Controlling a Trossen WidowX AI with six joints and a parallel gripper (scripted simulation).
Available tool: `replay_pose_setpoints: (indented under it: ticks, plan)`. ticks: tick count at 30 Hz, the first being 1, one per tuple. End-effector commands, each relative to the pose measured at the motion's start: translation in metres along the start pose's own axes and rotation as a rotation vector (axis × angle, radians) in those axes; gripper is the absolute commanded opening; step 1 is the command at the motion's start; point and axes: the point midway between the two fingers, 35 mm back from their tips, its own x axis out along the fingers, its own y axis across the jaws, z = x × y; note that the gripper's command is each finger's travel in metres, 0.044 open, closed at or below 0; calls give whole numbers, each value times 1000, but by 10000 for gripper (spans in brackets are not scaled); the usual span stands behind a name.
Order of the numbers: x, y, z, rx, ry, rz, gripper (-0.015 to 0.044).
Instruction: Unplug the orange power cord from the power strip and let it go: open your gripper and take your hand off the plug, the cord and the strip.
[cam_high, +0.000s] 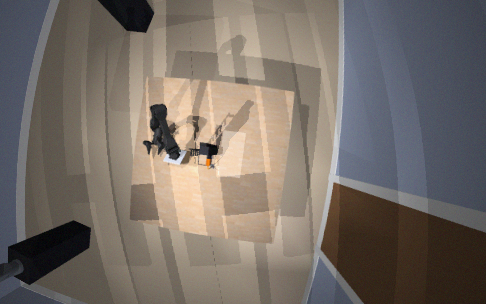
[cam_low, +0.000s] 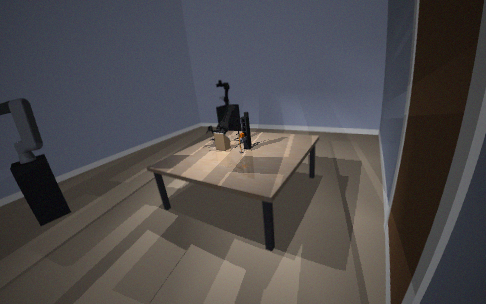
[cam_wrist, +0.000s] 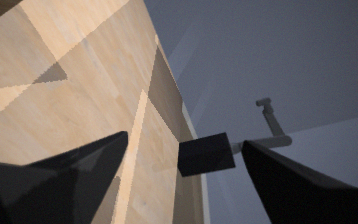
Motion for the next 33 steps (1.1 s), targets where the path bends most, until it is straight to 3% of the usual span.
replay_pose_setpoints:
  ticks: [1, 9, 21, 33]
  plan:
    - [0, 0, 0, -2, 2, 0, 374]
    - [-20, 8, -19, -159, 111, 29, 164]
    - [-80, 34, -53, -499, 351, 199, 160]
    - [-166, 72, -67, -782, 542, 540, 160]
